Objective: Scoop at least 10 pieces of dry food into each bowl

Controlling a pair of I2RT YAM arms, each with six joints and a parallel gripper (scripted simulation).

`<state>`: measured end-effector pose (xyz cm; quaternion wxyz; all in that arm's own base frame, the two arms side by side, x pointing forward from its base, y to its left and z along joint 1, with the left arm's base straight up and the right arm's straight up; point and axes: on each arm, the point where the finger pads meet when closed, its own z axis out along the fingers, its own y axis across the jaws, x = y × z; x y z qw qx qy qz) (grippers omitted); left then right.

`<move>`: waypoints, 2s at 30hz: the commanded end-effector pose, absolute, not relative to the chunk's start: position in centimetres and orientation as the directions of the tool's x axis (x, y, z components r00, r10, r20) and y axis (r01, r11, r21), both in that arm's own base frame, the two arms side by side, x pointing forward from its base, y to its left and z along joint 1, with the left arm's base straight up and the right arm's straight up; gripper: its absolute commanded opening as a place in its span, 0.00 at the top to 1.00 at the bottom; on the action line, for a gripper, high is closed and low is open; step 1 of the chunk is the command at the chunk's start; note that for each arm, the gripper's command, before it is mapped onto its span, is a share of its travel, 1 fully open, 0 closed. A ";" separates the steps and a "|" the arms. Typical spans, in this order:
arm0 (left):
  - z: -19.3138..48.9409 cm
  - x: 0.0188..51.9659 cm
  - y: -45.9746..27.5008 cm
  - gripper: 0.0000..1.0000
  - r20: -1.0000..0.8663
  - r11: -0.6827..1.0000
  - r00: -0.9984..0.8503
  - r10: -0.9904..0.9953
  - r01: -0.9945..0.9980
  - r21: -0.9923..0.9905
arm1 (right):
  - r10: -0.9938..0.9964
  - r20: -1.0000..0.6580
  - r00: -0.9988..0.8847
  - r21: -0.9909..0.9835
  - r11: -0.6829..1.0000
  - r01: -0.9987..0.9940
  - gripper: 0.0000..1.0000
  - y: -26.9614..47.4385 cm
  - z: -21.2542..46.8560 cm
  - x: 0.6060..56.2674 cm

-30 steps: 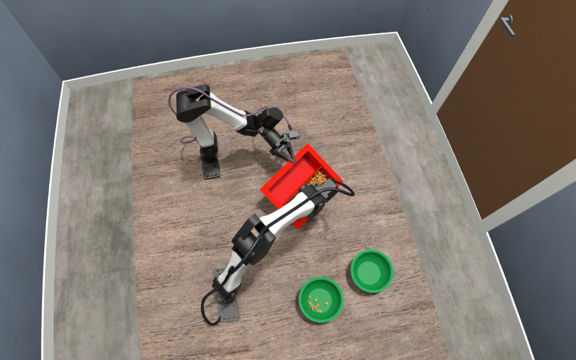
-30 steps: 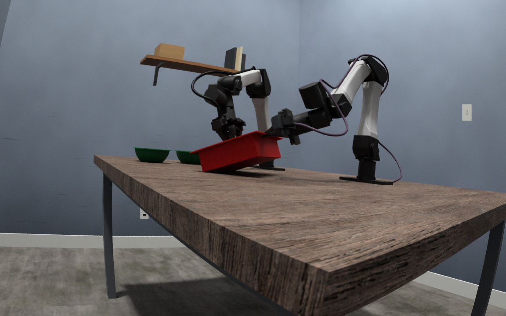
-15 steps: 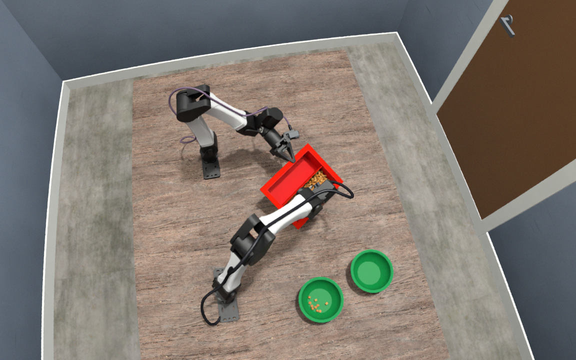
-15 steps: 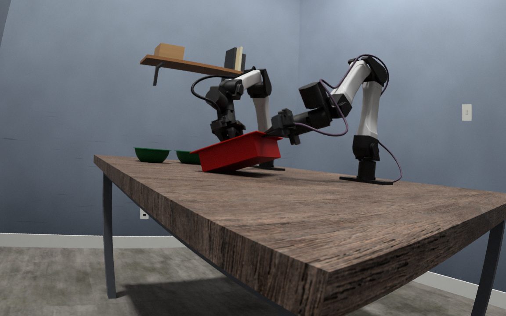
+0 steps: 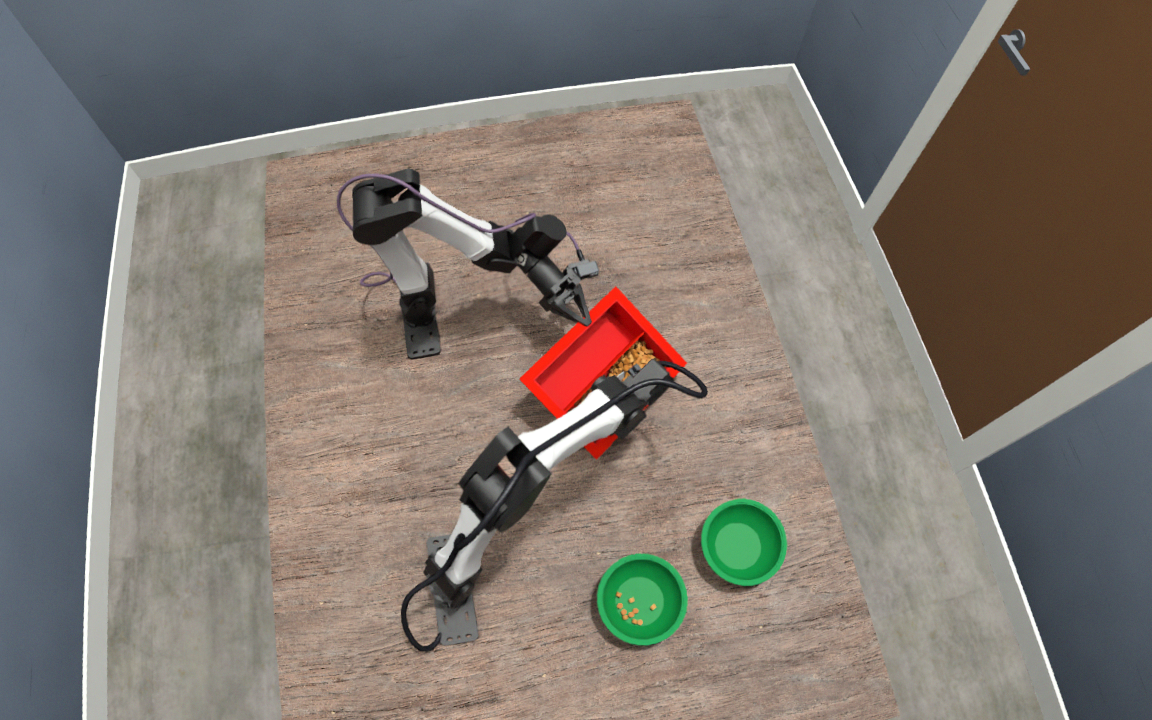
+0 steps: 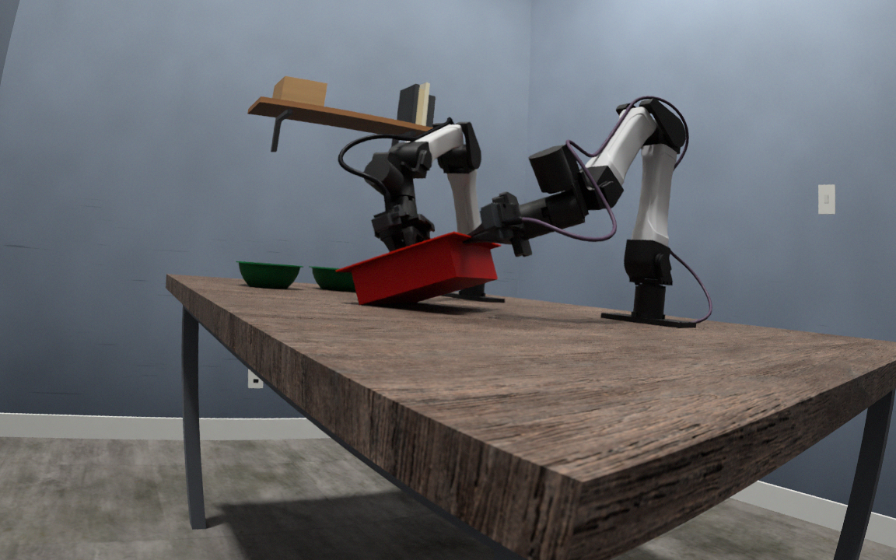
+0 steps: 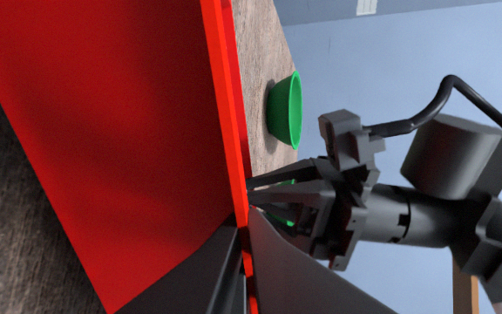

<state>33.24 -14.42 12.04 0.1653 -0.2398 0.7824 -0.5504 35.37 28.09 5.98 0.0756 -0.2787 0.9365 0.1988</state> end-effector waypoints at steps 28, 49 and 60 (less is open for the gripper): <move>15.5 34.3 -14.7 1.00 -0.110 0.283 -0.838 -0.535 -0.055 -0.958 | -0.417 -0.608 -0.675 0.121 0.792 -0.599 1.00 28.7 9.7 35.3; 15.5 34.3 -14.7 1.00 -0.110 0.283 -0.838 -0.535 -0.055 -0.958 | -0.386 -0.775 -0.500 -0.024 0.810 -0.586 1.00 28.5 10.5 34.4; 15.5 34.3 -14.7 1.00 -0.110 0.283 -0.838 -0.535 -0.055 -0.958 | -0.369 -0.791 -0.487 -0.015 0.809 -0.588 1.00 29.0 12.0 35.0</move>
